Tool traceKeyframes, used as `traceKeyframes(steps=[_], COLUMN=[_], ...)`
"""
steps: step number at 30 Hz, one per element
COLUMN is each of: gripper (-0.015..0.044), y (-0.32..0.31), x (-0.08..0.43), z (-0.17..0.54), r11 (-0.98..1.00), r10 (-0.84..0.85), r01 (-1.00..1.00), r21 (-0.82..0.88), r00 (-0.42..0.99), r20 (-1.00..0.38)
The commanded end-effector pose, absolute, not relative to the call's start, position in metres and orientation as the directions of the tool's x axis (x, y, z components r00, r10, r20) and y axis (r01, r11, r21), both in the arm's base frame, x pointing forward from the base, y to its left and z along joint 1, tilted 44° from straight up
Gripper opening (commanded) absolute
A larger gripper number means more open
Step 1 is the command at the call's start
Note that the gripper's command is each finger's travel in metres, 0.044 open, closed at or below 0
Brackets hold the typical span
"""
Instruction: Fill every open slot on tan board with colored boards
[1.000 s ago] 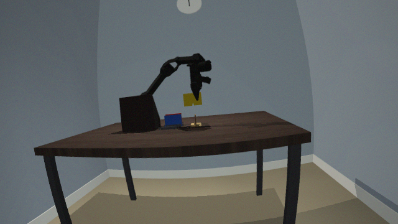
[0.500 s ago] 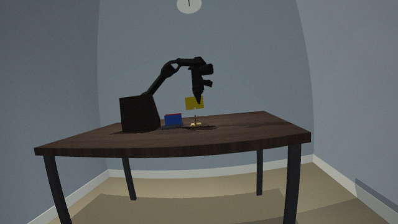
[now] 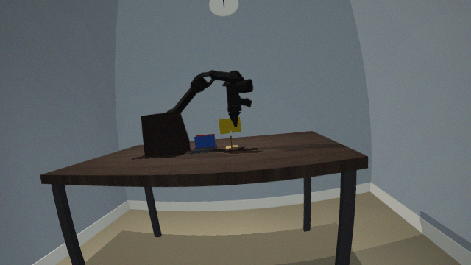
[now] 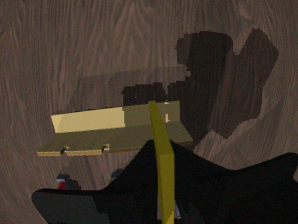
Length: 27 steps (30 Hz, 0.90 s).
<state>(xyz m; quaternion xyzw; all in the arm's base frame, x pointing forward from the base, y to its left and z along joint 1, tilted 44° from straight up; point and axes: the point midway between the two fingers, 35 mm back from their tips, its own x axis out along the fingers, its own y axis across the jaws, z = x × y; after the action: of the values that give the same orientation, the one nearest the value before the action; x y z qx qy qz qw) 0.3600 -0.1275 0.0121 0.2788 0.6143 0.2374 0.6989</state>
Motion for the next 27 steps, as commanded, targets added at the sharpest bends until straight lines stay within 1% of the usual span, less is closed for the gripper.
traceKeyframes(steps=[1,27], gripper=[0.0000,0.0000], y=[-0.1256,-0.1214], x=[0.3587,0.3595], z=[0.0106,0.0062], r11=[0.727,0.727], r10=[0.679,0.679], r01=[0.019,0.019], r21=[0.686,0.687], r00=[0.130,0.130], r20=[-0.723,-0.722])
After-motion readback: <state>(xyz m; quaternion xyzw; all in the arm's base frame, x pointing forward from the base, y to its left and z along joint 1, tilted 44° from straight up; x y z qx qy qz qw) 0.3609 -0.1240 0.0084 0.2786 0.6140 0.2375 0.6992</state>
